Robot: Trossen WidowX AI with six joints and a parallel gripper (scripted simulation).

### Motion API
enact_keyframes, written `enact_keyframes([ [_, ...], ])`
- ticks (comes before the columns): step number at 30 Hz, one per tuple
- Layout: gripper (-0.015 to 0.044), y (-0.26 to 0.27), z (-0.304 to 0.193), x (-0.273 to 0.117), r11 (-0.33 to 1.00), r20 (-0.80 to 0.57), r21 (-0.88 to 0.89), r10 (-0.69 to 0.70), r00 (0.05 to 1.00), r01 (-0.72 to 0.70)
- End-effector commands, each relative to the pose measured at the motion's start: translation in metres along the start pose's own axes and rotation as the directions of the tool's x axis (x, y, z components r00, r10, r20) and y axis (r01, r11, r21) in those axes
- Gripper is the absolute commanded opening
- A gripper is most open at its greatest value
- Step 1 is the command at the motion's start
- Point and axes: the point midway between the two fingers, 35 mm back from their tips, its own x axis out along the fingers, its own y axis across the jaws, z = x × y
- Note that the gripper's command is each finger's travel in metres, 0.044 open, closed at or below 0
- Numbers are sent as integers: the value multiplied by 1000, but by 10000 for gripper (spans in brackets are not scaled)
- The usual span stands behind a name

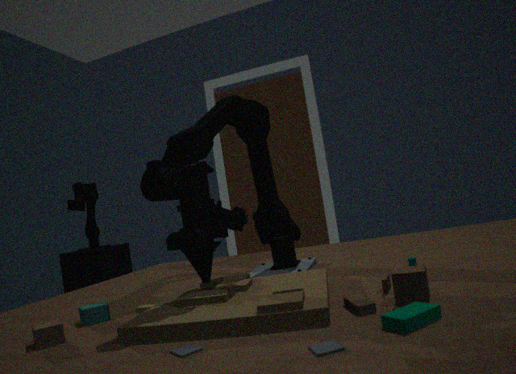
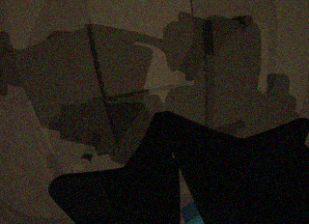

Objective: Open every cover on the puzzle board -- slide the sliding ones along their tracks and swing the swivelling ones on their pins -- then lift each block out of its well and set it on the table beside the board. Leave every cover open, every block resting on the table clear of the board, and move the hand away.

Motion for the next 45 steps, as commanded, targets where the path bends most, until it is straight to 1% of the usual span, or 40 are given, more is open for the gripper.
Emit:
enact_keyframes([
  [1,0,0,1,5,1000,5,-5,4,1000,-4],
  [12,0,1,1,16,1000,5,-5,4,1000,-4],
  [45,0,-2,32,16,1000,9,-5,4,1000,-4],
])
